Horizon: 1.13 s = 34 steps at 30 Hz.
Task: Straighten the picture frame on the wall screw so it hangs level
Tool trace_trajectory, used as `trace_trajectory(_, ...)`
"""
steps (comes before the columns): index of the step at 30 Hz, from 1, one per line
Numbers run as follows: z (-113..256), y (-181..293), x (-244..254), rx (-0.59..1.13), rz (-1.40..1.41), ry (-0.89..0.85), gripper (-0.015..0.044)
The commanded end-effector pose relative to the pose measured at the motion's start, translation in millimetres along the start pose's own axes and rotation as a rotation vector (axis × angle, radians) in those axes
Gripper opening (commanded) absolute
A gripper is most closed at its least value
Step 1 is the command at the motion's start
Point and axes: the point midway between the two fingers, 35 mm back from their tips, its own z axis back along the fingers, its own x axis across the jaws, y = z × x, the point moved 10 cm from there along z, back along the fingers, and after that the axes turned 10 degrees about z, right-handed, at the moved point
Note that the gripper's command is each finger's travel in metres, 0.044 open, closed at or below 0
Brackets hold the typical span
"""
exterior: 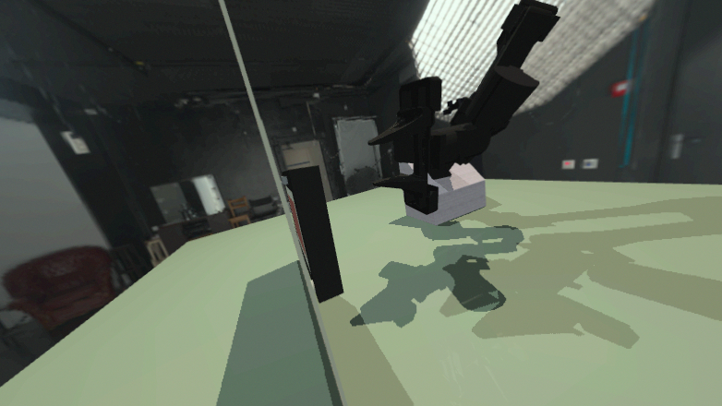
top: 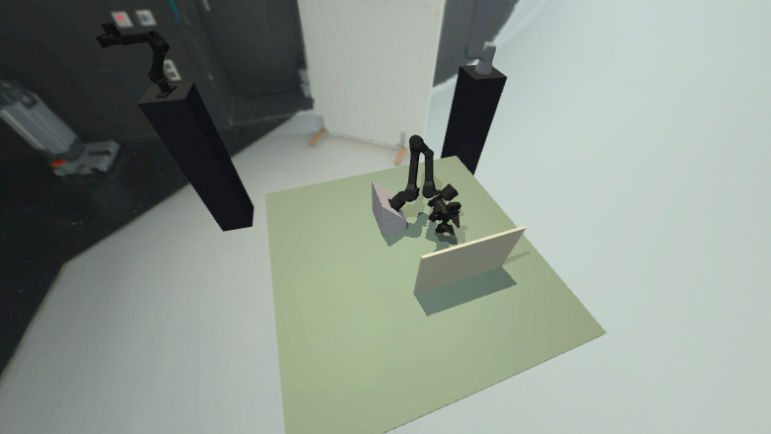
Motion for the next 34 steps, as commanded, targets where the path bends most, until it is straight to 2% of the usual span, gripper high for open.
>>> trace_trajectory(1,22,11,12,0.008,0.018,-0.018,0.0260)
trace_trajectory(13,86,-2,40,0.000,0.105,-0.013,0.0260)
trace_trajectory(34,89,-5,41,-0.003,0.110,-0.011,0.0260)
